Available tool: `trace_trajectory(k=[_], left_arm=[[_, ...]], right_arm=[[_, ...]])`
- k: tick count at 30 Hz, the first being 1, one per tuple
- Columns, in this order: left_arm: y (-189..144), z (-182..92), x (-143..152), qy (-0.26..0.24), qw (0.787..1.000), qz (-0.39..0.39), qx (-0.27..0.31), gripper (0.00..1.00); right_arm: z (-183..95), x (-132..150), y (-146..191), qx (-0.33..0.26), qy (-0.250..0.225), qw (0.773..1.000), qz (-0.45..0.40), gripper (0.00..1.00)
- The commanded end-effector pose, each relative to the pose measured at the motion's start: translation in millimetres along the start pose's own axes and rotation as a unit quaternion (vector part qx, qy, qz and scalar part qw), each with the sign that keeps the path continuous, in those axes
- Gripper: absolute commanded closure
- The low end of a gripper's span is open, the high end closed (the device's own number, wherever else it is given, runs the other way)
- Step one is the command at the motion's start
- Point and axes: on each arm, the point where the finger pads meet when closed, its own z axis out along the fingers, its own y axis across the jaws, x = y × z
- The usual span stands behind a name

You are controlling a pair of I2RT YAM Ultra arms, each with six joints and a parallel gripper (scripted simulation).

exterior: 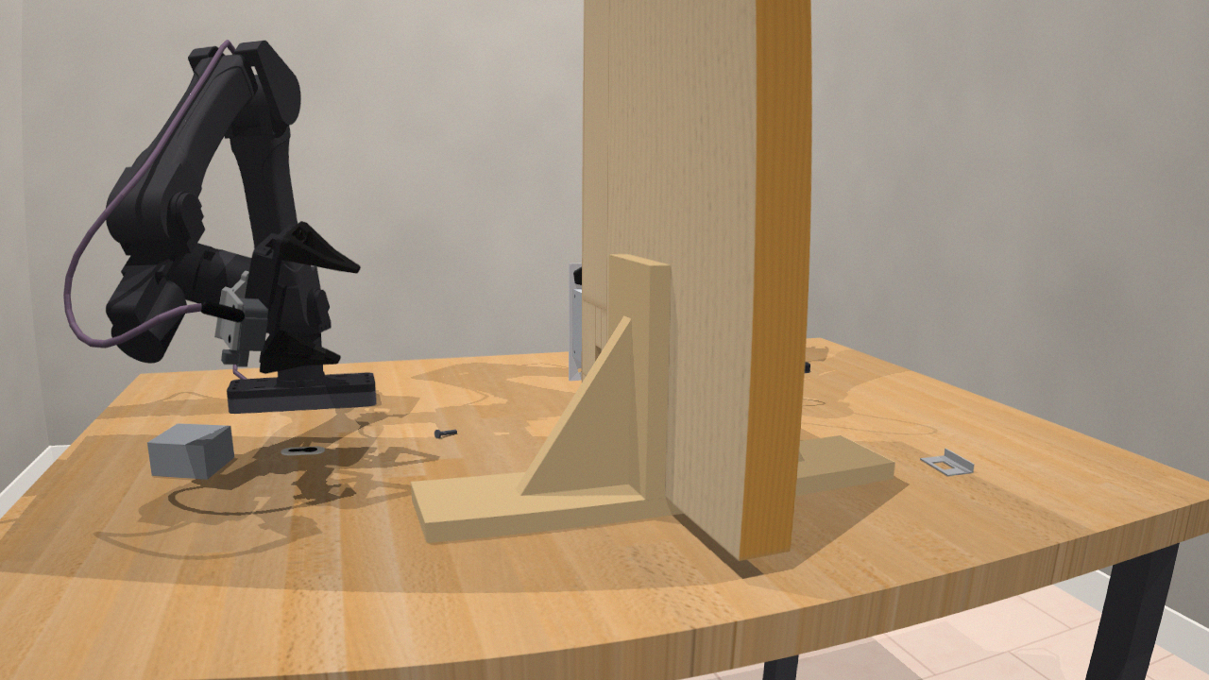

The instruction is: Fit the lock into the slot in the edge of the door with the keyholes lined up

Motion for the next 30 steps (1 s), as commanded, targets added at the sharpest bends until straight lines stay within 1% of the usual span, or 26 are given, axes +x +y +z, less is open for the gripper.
trace_trajectory(k=[1, 2, 3, 6, 16, 20, 23, 25, 26, 30], left_arm=[[11, -5, -30, -0.038, 0.997, 0.059, -0.034, 1.0], [10, -4, -22, -0.031, 0.998, 0.051, -0.032, 1.0], [9, -5, -28, -0.037, 0.997, 0.059, -0.033, 1.0], [16, -3, -26, -0.035, 0.997, 0.055, -0.035, 1.0], [19, -3, -27, -0.038, 0.997, 0.055, -0.027, 1.0], [20, -4, -33, -0.045, 0.997, 0.063, -0.028, 1.0], [22, -2, -28, -0.04, 0.997, 0.055, -0.027, 1.0], [22, -2, -28, -0.04, 0.997, 0.055, -0.027, 1.0], [22, -3, -33, -0.044, 0.997, 0.061, -0.028, 1.0], [24, -2, -31, -0.04, 0.997, 0.055, -0.029, 1.0]], right_arm=[[-3, -7, 10, -0.007, -0.008, 1.0, -0.019, 0.0], [-3, -7, 10, -0.007, -0.008, 1.0, -0.019, 0.0], [-3, -7, 10, -0.007, -0.008, 1.0, -0.019, 0.0], [-3, -7, 10, -0.007, -0.008, 1.0, -0.019, 0.0], [-3, -7, 10, -0.007, -0.008, 1.0, -0.019, 0.0], [-3, -7, 10, -0.007, -0.008, 1.0, -0.019, 0.0], [-3, -7, 10, -0.007, -0.008, 1.0, -0.019, 0.0], [-3, -7, 10, -0.007, -0.008, 1.0, -0.019, 0.0], [-3, -7, 10, -0.007, -0.008, 1.0, -0.019, 0.0], [-3, -7, 10, -0.007, -0.008, 1.0, -0.019, 0.0]])
